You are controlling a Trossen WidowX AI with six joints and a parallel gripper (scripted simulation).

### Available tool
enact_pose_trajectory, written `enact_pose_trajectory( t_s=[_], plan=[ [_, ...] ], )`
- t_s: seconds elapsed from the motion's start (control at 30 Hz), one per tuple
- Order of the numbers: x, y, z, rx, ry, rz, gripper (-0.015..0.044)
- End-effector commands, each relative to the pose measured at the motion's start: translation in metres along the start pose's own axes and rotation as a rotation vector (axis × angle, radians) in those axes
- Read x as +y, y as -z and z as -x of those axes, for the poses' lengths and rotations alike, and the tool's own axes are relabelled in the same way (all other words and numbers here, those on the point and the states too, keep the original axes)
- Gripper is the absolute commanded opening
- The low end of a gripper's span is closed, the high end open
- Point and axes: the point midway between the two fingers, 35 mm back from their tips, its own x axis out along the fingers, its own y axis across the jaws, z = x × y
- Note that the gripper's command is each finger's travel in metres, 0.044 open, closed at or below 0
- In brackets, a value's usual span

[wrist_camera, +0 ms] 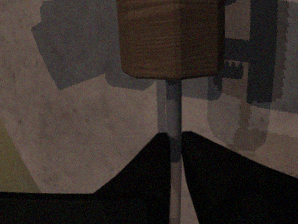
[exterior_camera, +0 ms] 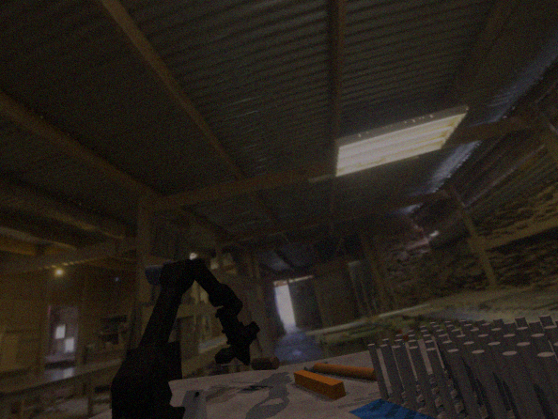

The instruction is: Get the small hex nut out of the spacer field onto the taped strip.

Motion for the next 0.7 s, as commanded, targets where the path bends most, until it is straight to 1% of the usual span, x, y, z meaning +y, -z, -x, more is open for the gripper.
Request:
enact_pose_trajectory(
  t_s=[0.0, 0.23, 0.67],
  plan=[
    [0.006, 0.002, 0.001, -0.005, -0.024, -0.041, 0.0000],
    [0.005, 0.002, -0.001, -0.005, -0.023, -0.040, 0.0000],
    [-0.003, 0.002, -0.021, -0.004, -0.022, -0.038, 0.0000]
  ],
)
